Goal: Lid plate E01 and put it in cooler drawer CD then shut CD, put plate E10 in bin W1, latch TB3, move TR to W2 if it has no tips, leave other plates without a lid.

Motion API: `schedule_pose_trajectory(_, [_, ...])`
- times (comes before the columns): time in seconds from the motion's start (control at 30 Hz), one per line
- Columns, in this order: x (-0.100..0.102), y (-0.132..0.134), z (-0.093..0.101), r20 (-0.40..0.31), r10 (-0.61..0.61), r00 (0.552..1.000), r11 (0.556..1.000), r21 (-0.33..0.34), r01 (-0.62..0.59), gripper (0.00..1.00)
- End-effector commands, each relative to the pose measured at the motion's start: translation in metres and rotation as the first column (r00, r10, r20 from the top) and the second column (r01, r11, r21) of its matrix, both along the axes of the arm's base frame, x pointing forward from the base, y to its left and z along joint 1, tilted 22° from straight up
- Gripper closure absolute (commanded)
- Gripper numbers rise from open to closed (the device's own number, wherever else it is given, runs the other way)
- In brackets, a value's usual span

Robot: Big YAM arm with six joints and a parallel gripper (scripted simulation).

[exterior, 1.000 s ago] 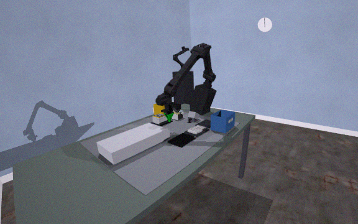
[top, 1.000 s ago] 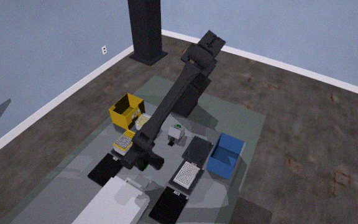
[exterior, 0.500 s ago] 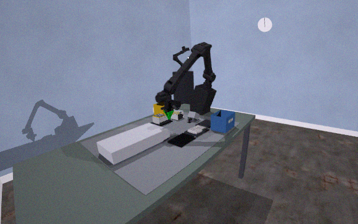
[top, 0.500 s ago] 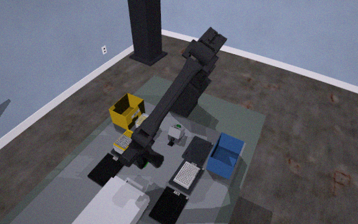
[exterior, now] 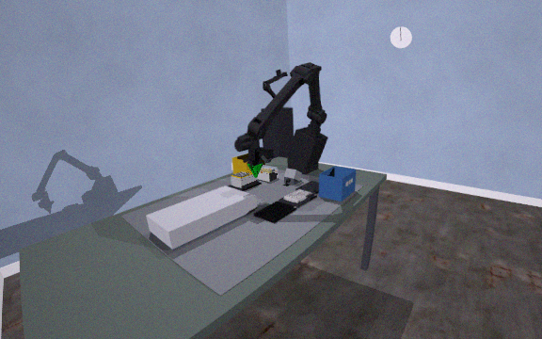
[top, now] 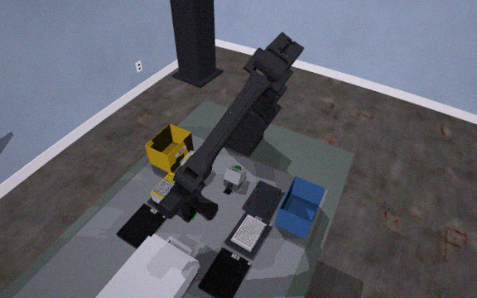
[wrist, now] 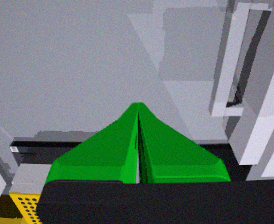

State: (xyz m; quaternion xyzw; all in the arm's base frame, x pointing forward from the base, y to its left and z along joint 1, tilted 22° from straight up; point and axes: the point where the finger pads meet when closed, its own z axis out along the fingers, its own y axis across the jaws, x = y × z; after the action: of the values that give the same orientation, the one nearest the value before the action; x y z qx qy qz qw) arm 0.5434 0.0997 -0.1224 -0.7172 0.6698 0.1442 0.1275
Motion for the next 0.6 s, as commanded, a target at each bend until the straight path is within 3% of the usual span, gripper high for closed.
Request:
schedule_pose_trajectory(0.0, [0.018,-0.008,0.028,0.057,-0.004,0.998,1.0,0.006,0.004,1.0])
schedule_pose_trajectory(0.57, [0.023,-0.015,0.05,0.068,-0.004,0.998,1.0,0.006,0.003,1.0])
